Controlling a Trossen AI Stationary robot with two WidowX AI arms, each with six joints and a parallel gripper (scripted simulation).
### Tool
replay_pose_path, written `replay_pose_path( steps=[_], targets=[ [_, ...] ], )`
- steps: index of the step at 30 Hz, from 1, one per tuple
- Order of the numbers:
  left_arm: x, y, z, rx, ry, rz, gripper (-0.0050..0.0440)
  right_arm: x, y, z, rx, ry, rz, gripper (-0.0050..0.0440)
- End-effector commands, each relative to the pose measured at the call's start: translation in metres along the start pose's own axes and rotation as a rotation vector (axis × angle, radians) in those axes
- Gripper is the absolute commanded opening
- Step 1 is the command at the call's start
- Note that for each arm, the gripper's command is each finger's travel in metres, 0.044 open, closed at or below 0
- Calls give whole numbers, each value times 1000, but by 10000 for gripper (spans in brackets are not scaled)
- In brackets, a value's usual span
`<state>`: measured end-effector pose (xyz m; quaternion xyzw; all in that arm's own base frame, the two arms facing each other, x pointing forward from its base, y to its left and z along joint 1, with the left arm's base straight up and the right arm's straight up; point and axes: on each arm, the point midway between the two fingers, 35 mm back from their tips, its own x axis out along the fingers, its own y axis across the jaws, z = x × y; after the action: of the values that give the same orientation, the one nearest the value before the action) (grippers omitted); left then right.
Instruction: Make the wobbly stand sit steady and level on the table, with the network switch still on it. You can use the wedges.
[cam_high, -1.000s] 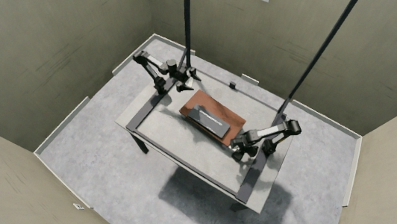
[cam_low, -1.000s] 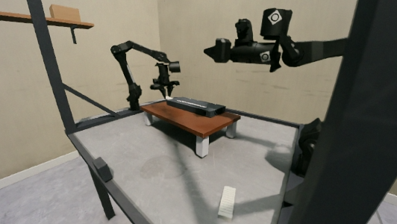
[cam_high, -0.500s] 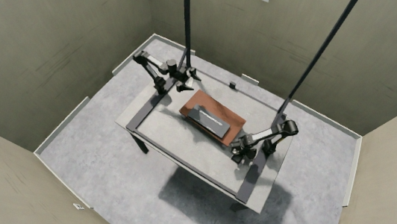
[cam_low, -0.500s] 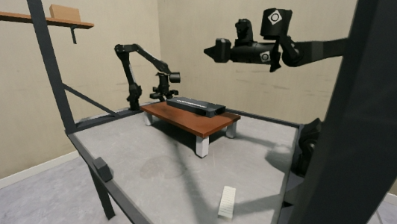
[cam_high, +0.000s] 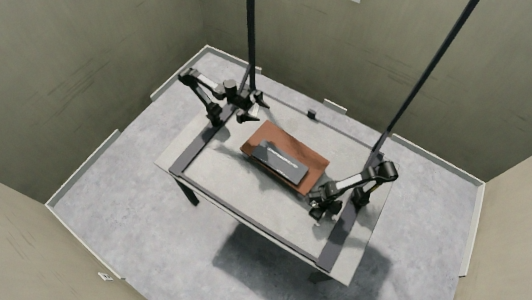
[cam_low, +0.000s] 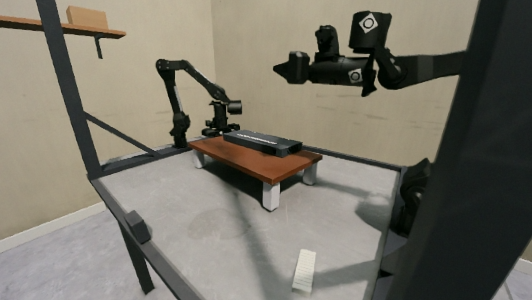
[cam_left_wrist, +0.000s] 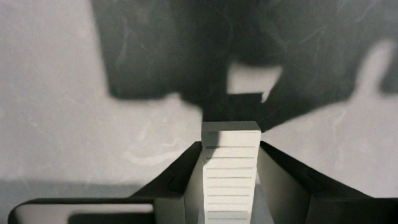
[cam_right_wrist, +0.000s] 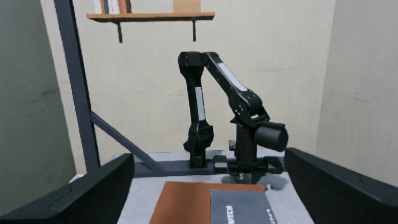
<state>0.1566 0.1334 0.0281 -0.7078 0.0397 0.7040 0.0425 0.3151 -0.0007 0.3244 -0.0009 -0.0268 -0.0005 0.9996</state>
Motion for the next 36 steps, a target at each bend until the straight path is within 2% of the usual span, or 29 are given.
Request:
replay_pose_path(
  steps=[1, 18, 19, 36],
  targets=[
    [6, 1, 0, 0, 0, -2, -50, -3, 1, 19, -1, -48, 0, 400],
    [10, 0, -1, -1, 4, -3, -50, -3, 1, 19, -1, -48, 0, 400],
    [1, -5, -6, 0, 26, -28, 189, -3, 1, 19, -1, -48, 0, 400],
    [2, -5, -5, 0, 24, -26, 189, -3, 1, 19, -1, -48, 0, 400]
  ],
)
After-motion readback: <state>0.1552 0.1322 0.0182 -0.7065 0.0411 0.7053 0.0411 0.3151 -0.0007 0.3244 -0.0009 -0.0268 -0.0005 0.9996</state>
